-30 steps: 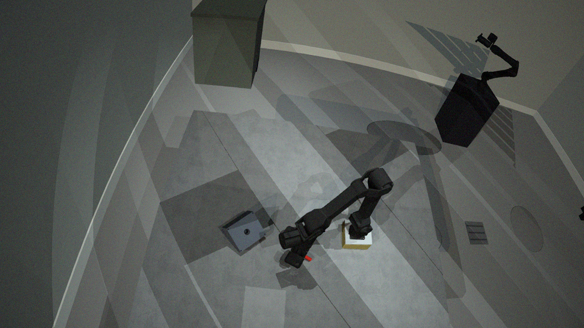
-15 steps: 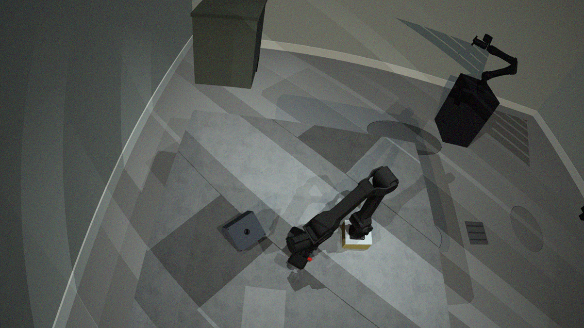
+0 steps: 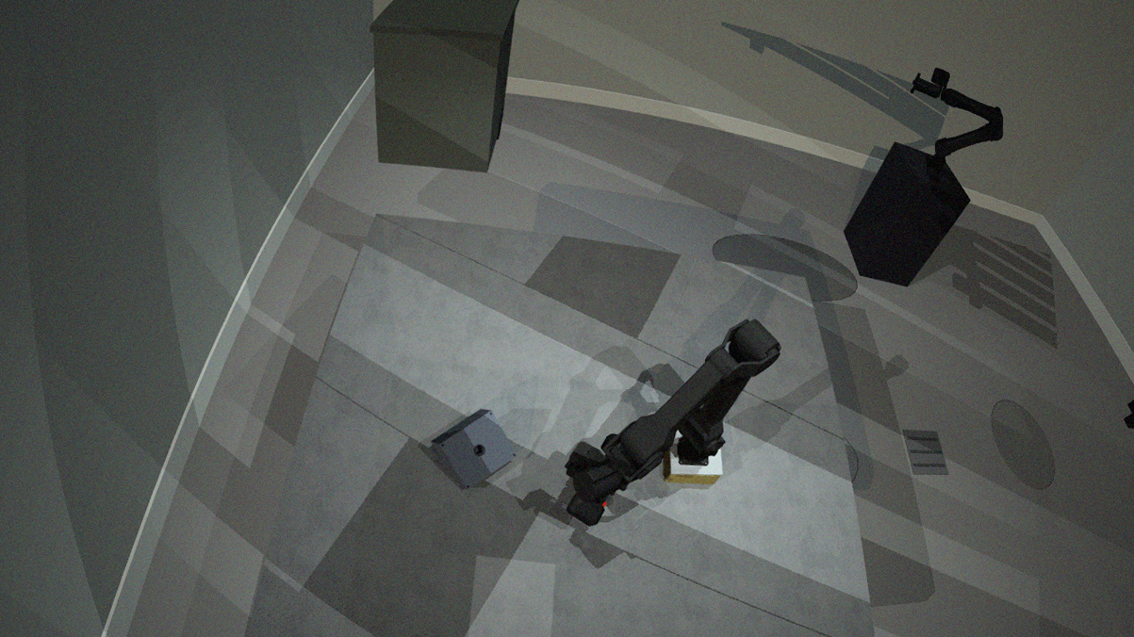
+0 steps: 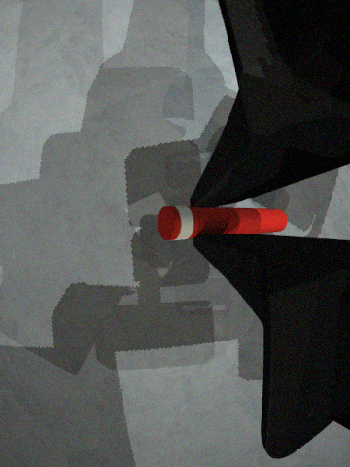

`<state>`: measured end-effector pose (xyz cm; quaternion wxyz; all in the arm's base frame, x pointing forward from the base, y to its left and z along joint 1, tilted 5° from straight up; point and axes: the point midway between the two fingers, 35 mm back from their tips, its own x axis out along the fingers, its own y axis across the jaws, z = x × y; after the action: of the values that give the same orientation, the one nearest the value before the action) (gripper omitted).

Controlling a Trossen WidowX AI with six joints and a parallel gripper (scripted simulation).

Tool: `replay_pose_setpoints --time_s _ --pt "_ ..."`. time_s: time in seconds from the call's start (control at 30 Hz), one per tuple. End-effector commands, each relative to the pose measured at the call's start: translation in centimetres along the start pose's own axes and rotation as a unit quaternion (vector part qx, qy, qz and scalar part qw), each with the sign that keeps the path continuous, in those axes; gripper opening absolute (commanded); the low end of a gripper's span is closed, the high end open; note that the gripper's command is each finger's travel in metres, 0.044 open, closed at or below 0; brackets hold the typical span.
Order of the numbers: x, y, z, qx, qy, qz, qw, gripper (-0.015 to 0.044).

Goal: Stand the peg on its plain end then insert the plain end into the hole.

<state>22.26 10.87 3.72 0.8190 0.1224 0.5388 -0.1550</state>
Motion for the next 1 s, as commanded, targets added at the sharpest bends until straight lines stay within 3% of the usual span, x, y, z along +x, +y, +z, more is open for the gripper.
replay_pose_setpoints --time_s 0.0,0.97 --pt "-0.3 0.0 0.0 0.003 -0.020 0.002 1.000 0.0049" --pt "-1.6 0.0 -1.6 0.002 -0.144 0.001 0.990 0.0049"
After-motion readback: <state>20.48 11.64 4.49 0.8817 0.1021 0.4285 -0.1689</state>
